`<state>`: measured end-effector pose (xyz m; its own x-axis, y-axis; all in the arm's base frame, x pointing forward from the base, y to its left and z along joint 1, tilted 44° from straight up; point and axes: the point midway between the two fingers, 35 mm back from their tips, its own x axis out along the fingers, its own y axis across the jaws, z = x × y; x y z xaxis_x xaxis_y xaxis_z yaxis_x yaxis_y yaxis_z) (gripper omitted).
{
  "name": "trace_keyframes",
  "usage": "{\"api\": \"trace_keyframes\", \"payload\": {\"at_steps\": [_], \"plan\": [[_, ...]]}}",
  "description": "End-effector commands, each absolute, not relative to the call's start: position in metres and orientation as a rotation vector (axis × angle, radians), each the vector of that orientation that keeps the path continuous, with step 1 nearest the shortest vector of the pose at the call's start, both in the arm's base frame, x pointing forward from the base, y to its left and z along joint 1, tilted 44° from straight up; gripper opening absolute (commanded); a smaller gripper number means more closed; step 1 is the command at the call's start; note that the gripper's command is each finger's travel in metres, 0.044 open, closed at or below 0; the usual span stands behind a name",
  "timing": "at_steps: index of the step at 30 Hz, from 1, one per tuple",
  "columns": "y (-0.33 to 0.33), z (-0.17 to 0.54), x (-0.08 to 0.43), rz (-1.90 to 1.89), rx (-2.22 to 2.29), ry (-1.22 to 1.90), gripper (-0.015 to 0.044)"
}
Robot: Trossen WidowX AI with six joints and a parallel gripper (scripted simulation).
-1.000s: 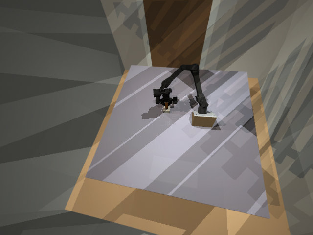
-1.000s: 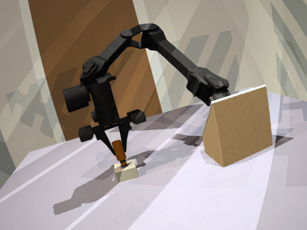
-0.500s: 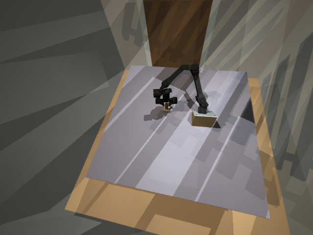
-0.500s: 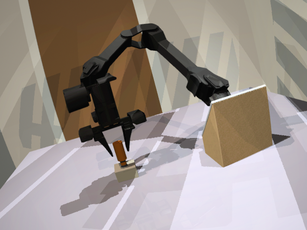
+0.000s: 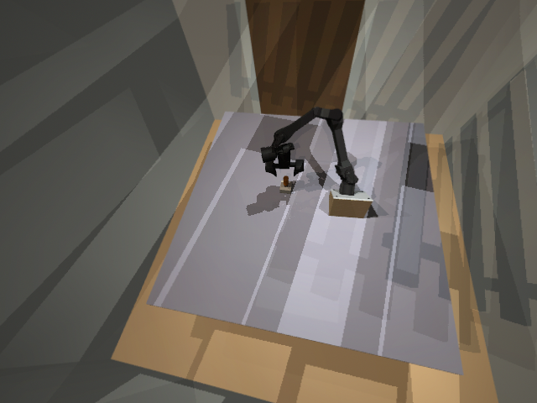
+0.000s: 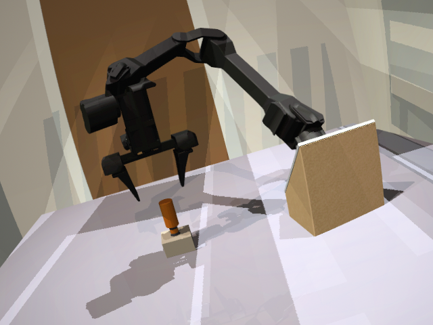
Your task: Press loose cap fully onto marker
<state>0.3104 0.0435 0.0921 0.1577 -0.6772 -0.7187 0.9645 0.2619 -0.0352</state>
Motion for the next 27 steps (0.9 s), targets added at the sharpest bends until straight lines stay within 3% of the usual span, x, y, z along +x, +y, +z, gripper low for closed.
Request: {"api": "trace_keyframes", "payload": {"at_steps": [1,2,19,27], "plan": [[0.0584,0.1083,0.3048,-1.245,0.499,0.707,0.0440],[0.0584,0.1083,0.3048,-1.245,0.499,0.707,0.0440],[0.0526,0.1004,0.3049,-0.494,-0.672,1.360,0.0000],[0.0526,0.1003,0.3049,-0.484,-0.684,1.365,0.0000]]}}
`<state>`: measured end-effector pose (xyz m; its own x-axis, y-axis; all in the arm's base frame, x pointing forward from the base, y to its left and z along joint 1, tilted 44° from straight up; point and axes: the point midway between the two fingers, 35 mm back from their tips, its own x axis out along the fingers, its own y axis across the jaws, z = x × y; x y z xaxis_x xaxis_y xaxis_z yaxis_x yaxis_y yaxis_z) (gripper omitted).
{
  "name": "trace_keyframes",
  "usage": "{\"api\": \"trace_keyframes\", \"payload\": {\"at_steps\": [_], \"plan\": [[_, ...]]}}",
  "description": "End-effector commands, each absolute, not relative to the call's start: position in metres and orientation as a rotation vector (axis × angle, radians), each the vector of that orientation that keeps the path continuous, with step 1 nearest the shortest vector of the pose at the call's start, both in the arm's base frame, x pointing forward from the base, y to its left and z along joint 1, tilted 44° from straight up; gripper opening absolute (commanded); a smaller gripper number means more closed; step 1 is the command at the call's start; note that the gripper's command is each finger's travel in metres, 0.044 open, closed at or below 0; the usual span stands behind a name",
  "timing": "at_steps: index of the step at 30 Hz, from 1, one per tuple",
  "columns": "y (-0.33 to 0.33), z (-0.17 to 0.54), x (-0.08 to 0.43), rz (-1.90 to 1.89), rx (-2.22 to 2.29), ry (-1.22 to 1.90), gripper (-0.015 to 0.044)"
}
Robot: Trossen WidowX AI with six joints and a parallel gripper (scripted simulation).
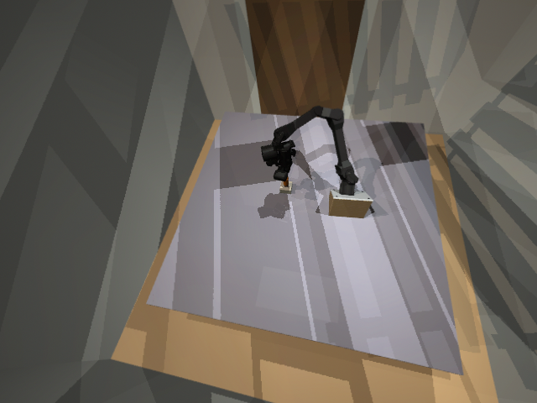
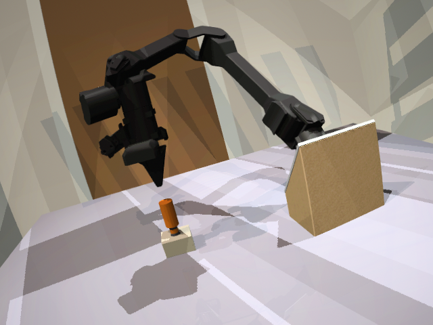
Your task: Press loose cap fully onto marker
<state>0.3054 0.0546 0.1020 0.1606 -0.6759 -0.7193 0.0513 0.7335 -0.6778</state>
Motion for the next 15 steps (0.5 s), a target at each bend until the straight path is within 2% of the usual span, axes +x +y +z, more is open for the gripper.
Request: {"api": "trace_keyframes", "payload": {"at_steps": [1,15], "plan": [[0.0526,0.1003,0.3049,-0.484,-0.684,1.365,0.0000],[0.0455,0.0929,0.3066,-0.484,-0.684,1.364,0.0000]]}}
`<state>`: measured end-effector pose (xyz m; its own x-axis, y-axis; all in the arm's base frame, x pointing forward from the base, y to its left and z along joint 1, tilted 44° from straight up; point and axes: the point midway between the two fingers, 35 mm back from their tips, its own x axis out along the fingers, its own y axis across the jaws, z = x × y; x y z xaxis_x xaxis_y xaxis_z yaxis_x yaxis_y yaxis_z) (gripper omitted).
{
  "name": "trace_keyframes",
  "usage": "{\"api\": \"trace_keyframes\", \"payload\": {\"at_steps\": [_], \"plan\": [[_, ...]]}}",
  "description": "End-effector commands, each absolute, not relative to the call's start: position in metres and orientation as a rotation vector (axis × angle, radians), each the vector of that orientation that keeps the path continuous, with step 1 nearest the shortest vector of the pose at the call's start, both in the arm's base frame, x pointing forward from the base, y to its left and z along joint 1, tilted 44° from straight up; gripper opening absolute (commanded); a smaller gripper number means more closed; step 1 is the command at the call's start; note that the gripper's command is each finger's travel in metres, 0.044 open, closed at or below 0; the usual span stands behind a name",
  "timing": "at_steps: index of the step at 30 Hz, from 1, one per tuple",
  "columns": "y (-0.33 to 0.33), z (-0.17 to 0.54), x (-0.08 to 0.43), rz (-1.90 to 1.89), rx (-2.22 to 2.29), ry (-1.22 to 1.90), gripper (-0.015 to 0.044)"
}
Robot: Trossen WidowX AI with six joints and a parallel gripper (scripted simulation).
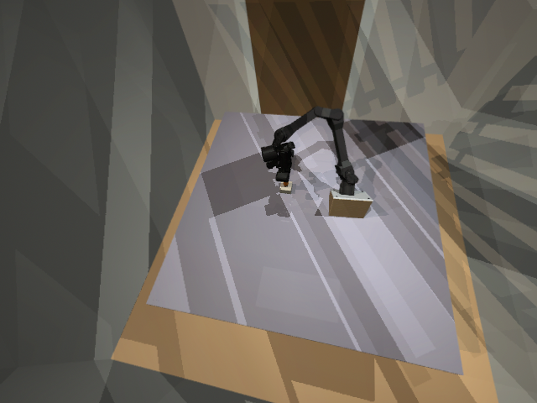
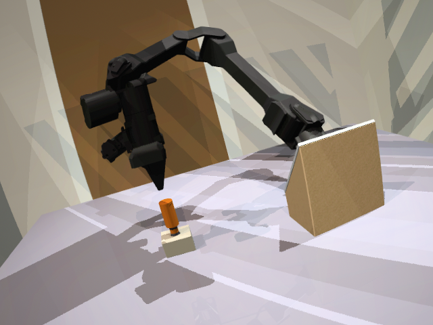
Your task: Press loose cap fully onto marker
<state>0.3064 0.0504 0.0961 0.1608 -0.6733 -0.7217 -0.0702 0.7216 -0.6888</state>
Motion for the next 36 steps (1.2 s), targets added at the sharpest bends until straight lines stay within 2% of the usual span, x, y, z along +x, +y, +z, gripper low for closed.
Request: {"api": "trace_keyframes", "payload": {"at_steps": [1,24,31,36], "plan": [[0.045,0.092,0.307,-0.484,-0.684,1.364,0.0000],[0.025,0.071,0.312,-0.486,-0.685,1.363,0.0000],[0.032,0.076,0.312,-0.476,-0.680,1.353,0.0000],[0.071,0.115,0.306,-0.471,-0.677,1.357,0.0000]]}}
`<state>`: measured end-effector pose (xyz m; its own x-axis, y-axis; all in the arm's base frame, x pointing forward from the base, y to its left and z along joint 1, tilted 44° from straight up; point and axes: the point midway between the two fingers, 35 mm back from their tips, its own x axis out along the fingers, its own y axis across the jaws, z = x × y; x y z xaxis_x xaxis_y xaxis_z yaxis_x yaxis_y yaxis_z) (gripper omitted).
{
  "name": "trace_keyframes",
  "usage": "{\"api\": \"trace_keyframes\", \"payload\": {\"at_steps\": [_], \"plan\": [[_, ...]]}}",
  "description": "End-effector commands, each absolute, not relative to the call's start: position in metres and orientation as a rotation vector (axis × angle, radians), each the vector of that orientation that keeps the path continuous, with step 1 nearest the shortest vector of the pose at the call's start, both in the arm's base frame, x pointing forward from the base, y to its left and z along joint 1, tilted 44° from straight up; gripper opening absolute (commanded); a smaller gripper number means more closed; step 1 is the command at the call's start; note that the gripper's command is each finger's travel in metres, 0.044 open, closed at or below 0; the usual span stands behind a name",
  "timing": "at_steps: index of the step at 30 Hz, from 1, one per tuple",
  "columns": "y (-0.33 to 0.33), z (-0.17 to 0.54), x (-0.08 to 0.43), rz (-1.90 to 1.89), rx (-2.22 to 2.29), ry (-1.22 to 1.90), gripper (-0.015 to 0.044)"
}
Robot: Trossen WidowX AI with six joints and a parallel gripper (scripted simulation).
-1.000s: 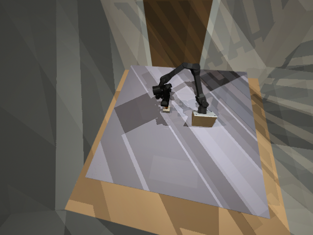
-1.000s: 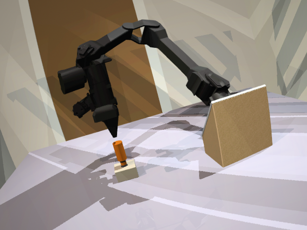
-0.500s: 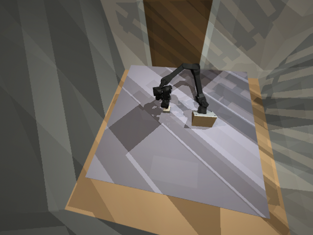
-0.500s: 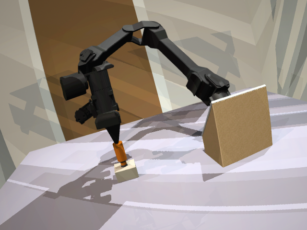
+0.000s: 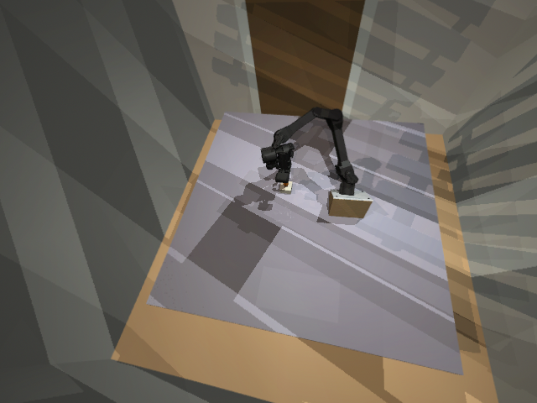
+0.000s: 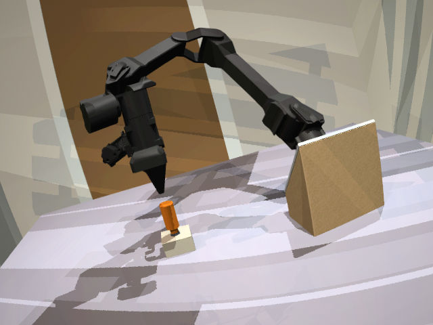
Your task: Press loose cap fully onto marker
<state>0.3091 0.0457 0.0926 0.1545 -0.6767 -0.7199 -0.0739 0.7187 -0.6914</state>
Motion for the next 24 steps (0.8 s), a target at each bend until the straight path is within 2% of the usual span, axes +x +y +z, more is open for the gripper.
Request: {"api": "trace_keyframes", "payload": {"at_steps": [1,6,22,24], "plan": [[0.080,0.125,0.303,-0.472,-0.678,1.357,0.0000],[0.091,0.138,0.298,-0.474,-0.679,1.357,0.0000],[0.091,0.138,0.298,-0.474,-0.679,1.357,0.0420],[0.091,0.138,0.298,-0.474,-0.679,1.357,0.0440]]}}
